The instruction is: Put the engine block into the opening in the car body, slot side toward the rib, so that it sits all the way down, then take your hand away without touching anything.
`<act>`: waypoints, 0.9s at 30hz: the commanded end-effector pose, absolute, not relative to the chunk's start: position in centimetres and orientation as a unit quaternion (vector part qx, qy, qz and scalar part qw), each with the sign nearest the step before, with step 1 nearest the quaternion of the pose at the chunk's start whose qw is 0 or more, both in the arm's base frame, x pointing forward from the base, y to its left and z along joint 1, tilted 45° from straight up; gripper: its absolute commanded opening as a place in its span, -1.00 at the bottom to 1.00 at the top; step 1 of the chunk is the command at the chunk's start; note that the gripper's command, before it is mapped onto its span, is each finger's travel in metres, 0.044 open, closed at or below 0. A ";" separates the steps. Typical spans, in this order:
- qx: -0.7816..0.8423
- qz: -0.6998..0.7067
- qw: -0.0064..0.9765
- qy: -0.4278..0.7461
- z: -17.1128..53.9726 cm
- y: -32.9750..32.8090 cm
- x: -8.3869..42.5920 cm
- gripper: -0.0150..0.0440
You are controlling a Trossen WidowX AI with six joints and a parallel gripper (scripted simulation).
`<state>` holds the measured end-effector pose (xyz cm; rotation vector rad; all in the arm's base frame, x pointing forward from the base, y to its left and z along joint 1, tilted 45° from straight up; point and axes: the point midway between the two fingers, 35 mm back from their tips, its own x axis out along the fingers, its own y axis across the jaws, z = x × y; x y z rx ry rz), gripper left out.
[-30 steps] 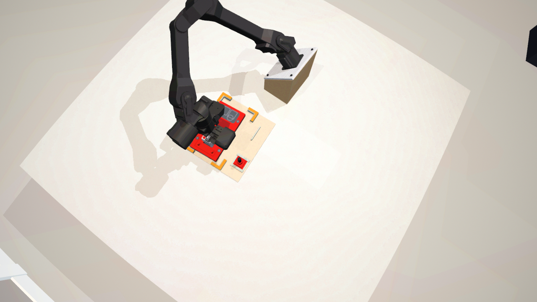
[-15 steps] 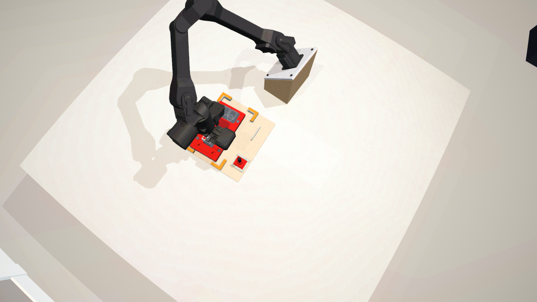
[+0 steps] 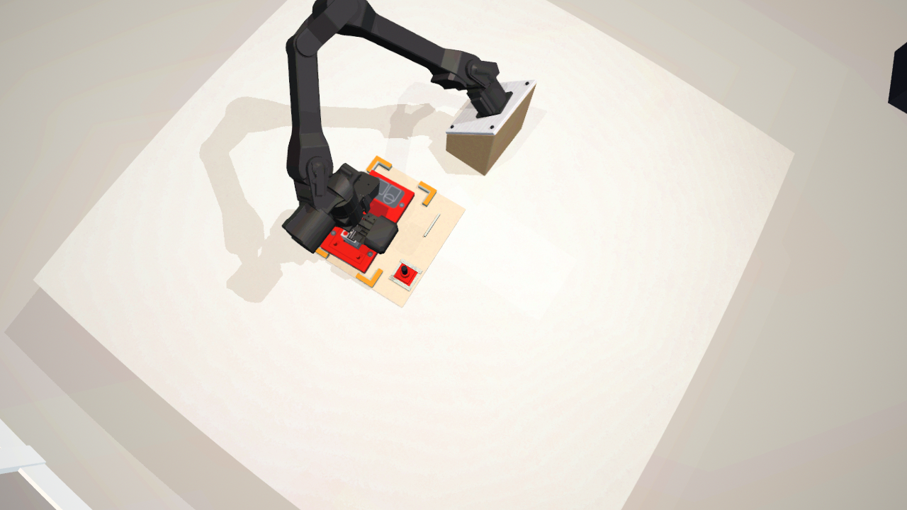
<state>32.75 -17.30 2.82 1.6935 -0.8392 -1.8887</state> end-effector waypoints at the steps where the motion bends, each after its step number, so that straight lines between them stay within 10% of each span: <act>1: 0.616 -0.687 0.235 -0.306 2.8 -17.4 32.7 0.05; 27: 0.616 -0.687 0.235 -0.306 2.4 -17.8 32.6 0.05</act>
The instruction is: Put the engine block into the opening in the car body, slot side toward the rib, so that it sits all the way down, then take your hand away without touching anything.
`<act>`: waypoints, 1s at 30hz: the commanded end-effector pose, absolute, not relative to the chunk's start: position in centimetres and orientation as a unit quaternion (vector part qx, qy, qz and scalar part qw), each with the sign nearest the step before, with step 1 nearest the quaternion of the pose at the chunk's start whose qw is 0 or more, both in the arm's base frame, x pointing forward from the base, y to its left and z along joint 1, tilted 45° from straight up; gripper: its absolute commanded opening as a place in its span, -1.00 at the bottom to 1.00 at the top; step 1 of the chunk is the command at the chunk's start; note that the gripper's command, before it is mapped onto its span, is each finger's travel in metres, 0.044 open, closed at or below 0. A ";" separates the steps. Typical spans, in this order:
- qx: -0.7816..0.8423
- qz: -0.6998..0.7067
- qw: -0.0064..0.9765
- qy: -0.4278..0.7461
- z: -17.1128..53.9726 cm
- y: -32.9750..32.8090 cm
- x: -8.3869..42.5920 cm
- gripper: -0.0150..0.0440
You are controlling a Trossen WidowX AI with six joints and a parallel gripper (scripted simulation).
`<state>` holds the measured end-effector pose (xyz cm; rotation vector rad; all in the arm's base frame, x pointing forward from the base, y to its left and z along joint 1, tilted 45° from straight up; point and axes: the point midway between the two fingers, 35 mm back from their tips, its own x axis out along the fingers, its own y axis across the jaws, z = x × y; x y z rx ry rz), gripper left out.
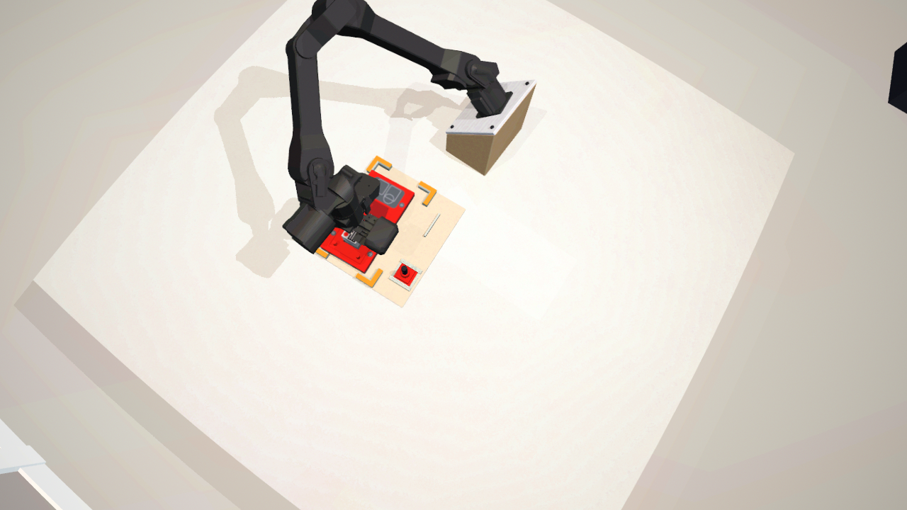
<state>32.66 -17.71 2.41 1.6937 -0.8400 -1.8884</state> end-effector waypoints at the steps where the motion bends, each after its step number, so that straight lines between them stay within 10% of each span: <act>1: 0.616 -0.687 0.235 -0.306 2.4 -17.8 32.6 0.05; 30: 0.616 -0.687 0.235 -0.307 1.9 -18.3 32.6 0.05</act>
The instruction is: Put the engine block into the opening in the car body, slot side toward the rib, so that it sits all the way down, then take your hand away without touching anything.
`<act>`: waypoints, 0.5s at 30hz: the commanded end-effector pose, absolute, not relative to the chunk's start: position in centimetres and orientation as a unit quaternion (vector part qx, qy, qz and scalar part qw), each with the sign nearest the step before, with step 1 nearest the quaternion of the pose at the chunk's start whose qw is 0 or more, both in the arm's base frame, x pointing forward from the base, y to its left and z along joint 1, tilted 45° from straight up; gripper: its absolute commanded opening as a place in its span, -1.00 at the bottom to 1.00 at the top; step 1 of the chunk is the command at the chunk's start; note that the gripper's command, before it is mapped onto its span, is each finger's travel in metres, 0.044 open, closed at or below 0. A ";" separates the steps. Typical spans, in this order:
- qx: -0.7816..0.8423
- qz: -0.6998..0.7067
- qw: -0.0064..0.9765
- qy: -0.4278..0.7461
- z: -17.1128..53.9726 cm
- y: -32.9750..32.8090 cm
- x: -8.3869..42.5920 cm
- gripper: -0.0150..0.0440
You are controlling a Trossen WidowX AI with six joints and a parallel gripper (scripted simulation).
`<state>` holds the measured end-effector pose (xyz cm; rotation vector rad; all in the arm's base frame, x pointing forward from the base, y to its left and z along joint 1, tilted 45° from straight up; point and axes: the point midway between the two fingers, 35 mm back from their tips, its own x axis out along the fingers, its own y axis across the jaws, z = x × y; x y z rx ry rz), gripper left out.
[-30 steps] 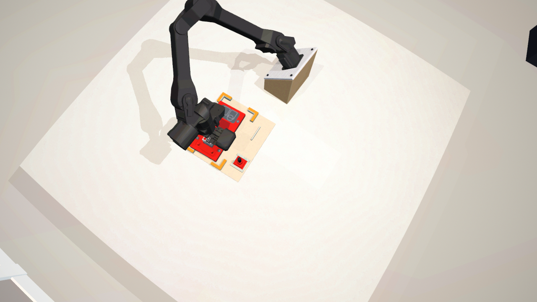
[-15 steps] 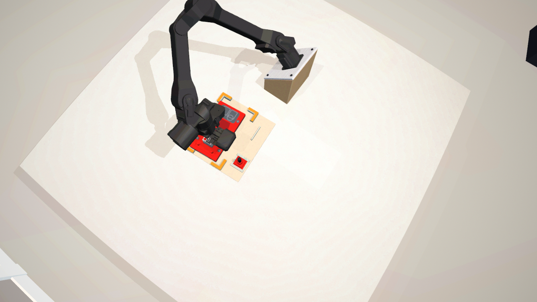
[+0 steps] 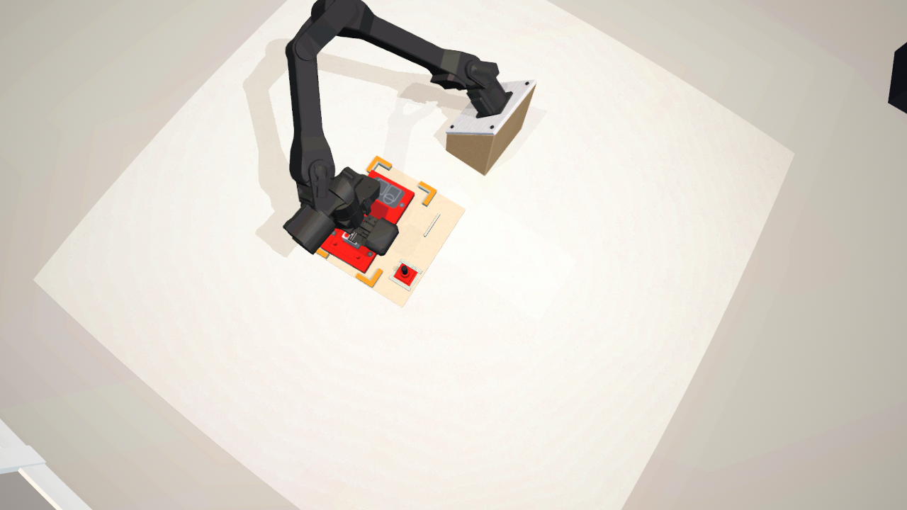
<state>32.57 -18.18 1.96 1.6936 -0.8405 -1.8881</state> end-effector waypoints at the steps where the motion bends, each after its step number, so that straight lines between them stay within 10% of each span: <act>1: 0.616 -0.687 0.235 -0.307 1.9 -18.3 32.6 0.05; 11: 0.616 -0.687 0.233 -0.306 1.9 -18.2 32.6 0.94; 15: 0.616 -0.687 0.233 -0.306 1.9 -18.2 32.6 1.00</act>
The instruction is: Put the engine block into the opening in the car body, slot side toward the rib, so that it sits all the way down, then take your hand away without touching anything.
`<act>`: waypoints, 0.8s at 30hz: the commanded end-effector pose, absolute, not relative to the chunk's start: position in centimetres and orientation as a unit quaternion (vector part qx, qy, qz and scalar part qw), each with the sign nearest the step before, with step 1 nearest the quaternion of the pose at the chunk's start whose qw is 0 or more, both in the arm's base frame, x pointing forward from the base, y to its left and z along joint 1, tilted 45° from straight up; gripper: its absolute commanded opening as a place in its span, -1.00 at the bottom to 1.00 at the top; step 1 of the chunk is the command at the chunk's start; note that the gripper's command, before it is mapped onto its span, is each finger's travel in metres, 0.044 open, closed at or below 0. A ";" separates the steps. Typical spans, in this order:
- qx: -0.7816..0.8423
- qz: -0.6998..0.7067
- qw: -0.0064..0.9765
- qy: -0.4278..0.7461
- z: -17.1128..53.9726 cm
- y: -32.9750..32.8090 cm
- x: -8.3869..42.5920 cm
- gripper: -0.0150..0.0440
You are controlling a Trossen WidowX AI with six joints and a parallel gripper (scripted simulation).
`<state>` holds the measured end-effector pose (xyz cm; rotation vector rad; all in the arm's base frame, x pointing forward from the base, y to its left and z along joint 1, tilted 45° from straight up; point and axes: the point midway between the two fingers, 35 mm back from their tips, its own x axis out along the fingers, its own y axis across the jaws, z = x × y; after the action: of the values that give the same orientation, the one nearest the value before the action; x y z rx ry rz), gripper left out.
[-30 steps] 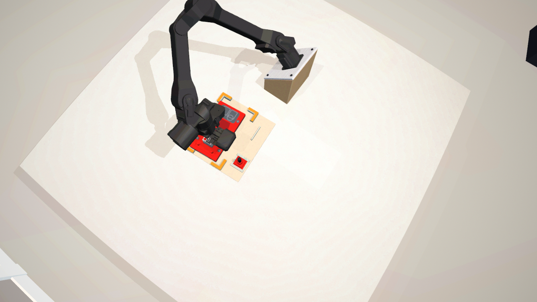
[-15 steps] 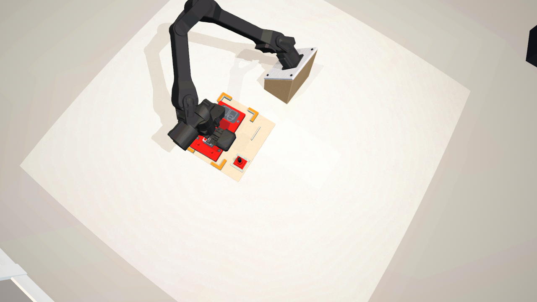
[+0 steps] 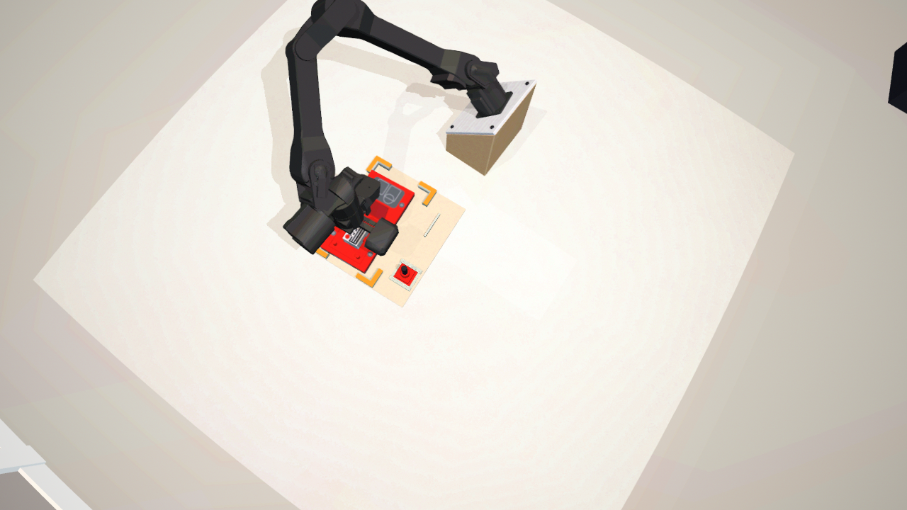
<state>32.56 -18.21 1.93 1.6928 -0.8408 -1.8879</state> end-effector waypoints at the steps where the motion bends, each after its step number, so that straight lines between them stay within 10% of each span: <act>1: 0.616 -0.687 0.233 -0.306 1.9 -18.2 32.6 1.00; 17: 0.616 -0.687 0.235 -0.306 2.9 -17.2 32.7 1.00; 24: 0.616 -0.687 0.235 -0.306 2.9 -17.2 32.7 0.38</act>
<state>32.64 -17.18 2.79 1.6914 -0.8369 -1.8887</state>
